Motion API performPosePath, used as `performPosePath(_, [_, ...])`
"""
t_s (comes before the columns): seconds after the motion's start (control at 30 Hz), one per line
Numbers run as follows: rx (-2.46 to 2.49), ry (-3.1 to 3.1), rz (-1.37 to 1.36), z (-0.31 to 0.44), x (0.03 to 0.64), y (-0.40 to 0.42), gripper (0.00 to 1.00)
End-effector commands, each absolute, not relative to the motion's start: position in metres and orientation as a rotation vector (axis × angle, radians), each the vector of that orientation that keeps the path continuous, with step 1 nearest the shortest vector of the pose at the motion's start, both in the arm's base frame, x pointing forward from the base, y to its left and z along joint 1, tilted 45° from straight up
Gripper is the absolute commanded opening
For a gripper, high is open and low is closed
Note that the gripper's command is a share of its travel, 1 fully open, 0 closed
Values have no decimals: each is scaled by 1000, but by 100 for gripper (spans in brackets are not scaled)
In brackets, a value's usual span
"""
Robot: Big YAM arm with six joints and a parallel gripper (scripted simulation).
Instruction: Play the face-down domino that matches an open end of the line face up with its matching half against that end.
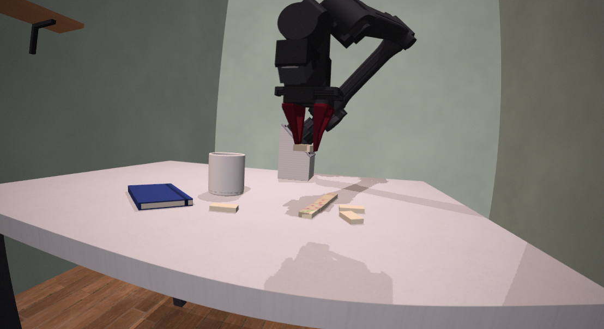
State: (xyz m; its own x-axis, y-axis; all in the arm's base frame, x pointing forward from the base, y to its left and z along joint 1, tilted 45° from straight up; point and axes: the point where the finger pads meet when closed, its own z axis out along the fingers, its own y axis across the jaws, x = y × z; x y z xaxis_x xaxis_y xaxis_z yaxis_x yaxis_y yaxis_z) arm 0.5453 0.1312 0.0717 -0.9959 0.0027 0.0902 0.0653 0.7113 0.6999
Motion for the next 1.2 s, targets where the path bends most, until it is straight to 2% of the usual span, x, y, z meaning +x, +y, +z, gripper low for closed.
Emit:
performPosePath(0.0, [-67,-2841,-1165,67,551,134,22])
performPosePath(1.17, [-72,-2836,-1162,22,549,175,22])
